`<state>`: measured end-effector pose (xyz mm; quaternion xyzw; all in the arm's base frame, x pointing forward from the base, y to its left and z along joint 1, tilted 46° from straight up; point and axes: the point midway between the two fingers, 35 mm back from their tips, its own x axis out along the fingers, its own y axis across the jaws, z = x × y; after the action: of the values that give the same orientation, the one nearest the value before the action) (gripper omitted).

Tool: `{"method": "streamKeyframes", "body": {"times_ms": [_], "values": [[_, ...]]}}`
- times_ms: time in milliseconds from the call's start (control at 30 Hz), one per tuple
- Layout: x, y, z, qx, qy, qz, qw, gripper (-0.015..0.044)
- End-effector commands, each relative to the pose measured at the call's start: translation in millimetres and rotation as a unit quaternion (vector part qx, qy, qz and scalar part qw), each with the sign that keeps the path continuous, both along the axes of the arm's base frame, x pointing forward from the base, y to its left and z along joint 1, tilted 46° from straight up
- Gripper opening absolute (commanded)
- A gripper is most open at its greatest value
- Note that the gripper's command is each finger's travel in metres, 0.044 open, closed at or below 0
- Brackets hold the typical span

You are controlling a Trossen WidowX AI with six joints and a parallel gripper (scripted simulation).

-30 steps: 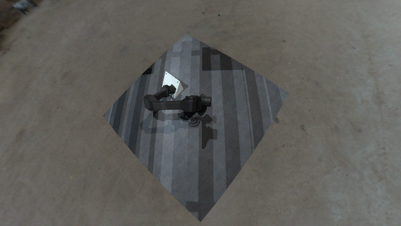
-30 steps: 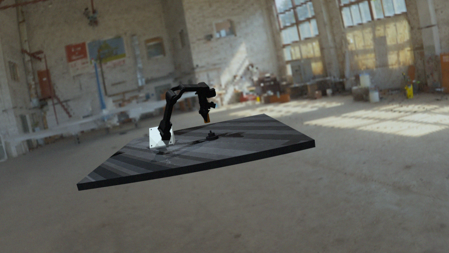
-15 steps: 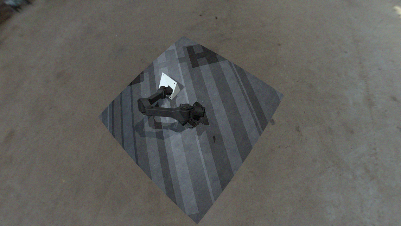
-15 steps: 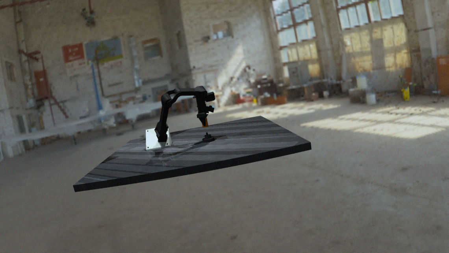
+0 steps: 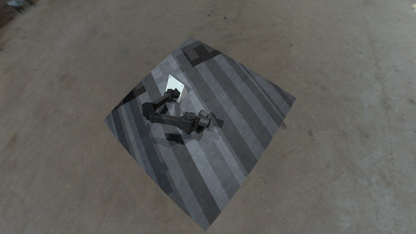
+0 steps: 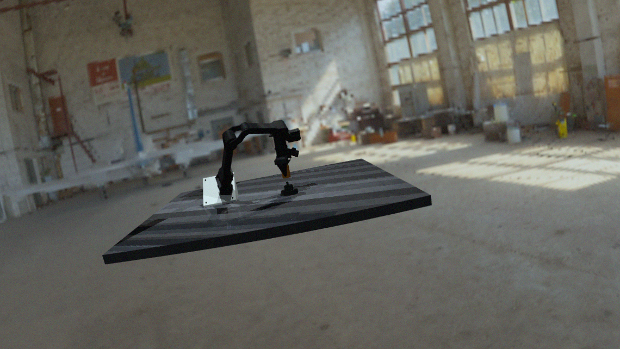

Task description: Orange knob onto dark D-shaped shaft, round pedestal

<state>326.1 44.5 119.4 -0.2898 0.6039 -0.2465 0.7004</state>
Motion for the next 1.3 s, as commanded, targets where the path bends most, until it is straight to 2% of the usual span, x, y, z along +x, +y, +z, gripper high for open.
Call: {"method": "streamKeyframes", "body": {"times_ms": [0,267,1267], "values": [[1.2,-3.2,-2.4,-0.001,0.0,0.004,1.0,0.0],[3.8,-16.6,-15.7,-0.002,-0.001,0.004,1.0,0.0],[2.6,-12.8,-12.4,-0.002,0.001,0.006,1.0,0.0]]}}
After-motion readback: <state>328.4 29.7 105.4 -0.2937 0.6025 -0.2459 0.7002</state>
